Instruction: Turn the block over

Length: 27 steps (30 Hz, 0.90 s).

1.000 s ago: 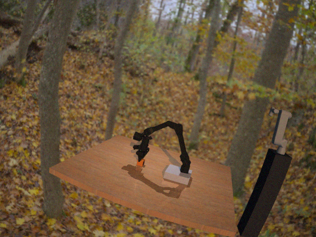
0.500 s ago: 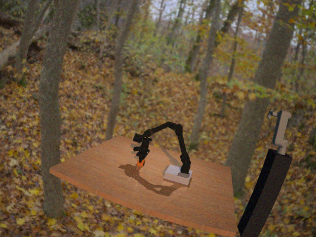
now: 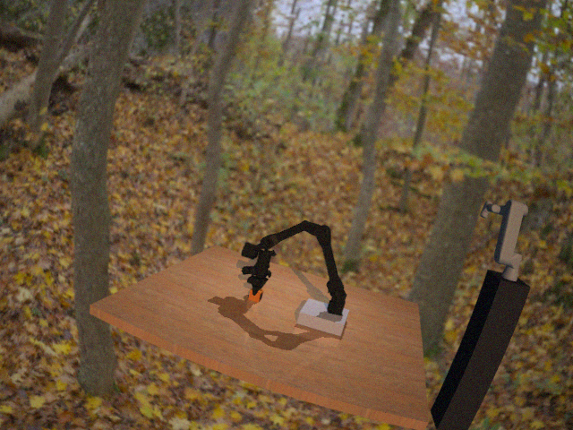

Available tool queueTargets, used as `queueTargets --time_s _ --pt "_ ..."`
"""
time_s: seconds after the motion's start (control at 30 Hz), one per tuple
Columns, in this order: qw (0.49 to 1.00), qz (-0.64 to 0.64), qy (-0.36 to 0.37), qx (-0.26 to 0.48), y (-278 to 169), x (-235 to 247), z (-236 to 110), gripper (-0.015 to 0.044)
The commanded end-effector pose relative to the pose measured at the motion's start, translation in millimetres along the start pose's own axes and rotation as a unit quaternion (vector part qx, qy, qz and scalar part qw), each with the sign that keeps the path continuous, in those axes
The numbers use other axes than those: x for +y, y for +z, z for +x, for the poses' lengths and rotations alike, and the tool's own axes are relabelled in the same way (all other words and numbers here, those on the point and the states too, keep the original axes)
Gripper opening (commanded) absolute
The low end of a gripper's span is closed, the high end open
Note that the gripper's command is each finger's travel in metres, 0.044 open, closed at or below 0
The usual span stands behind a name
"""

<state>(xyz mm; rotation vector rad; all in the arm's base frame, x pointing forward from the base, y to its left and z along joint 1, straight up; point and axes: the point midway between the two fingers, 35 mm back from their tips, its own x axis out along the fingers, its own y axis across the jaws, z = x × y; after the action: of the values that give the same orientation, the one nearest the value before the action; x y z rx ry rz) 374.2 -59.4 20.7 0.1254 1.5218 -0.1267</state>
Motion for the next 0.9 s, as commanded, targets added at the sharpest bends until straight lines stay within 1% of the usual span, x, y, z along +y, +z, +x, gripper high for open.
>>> queueTargets --time_s 0.0,0.07,0.13,0.2,0.3,0.5,0.87 --pt "1.0 0.001 -0.001 0.003 -1 0 2 0.0117" --pt "1.0 0.001 -0.001 0.003 -1 0 2 0.0103" --pt "1.0 0.001 -0.001 0.003 -1 0 -3 0.0051" --pt "1.0 0.001 -0.001 0.003 -1 0 -17 0.0" --pt "1.0 0.001 -0.001 0.003 -1 0 -28 0.0" --pt "1.0 0.001 -0.001 -0.002 -1 0 -27 0.0" --pt "0.997 0.001 -0.001 -0.084 1 0 -21 0.0"
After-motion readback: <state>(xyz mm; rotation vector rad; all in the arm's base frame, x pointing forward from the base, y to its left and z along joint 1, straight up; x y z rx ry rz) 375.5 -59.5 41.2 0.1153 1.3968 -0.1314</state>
